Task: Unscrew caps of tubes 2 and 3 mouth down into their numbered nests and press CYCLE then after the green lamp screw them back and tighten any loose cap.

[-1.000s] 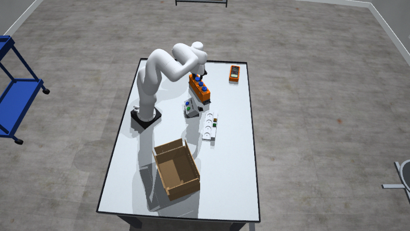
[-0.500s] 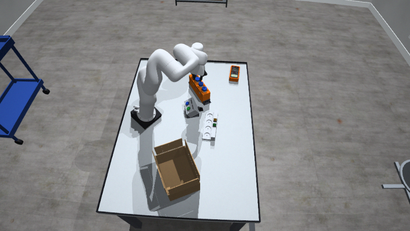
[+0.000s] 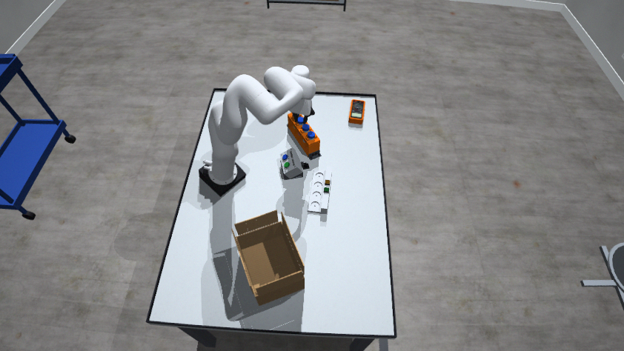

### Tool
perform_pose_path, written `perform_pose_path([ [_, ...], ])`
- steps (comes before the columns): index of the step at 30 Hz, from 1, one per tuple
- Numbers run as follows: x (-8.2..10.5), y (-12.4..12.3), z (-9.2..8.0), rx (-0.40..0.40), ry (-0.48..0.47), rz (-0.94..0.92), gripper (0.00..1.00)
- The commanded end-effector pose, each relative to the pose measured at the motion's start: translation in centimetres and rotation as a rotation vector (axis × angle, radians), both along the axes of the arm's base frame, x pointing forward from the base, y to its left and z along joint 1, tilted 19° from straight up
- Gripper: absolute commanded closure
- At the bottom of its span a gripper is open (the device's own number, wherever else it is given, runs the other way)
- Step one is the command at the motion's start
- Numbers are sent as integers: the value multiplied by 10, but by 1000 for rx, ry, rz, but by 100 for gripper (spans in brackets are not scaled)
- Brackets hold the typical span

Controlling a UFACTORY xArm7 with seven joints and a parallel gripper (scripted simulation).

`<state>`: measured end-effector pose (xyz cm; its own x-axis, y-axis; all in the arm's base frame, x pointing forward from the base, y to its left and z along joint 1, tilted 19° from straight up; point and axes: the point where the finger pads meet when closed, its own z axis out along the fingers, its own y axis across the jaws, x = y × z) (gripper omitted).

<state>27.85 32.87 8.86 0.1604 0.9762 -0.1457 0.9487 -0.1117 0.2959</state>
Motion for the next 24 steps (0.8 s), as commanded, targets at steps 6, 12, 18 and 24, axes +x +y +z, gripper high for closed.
perform_pose_path([
  [6,0,2,2,-10,7,49,100],
  [12,0,2,2,-64,43,238,100],
  [18,0,2,2,-147,98,521,100],
  [24,0,2,2,-229,154,804,100],
])
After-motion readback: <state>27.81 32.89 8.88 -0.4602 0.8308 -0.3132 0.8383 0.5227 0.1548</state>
